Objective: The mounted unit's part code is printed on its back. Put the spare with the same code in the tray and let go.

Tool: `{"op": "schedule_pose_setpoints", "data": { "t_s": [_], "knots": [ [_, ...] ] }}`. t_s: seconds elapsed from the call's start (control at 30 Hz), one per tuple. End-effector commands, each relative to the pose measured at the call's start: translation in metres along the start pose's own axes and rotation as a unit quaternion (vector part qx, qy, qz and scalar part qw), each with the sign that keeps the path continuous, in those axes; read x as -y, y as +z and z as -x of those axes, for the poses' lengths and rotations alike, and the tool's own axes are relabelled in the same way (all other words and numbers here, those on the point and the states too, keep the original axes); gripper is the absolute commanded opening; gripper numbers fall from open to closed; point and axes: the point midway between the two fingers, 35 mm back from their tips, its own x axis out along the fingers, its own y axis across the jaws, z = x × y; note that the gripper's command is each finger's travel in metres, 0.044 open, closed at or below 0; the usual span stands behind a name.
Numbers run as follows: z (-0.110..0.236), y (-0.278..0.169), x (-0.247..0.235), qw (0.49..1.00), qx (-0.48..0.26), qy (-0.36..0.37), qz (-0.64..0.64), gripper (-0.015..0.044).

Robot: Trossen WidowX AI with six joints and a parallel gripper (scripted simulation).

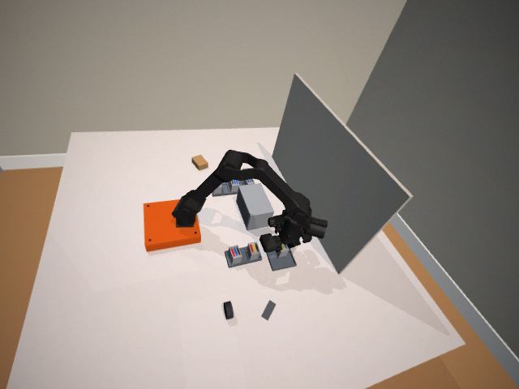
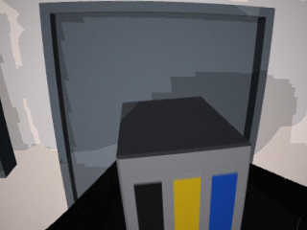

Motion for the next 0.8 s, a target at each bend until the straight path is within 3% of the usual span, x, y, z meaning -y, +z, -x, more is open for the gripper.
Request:
{"op": "schedule_pose_setpoints", "data": {
  "t_s": [0.0,0.57,0.63,0.77],
  "knots": [
    [-0.003,0.0,-0.001,1.0,-0.001,0.0,0.002,0.0],
    [-0.001,0.0,0.0,1.0,0.0,0.0,0.0,0.044],
    [0.011,-0.001,0.001,1.0,0.0,0.0,0.0,0.044],
    [0.079,-0.002,0.002,1.0,-0.001,0.0,0.001,0.044]
  ]
}}
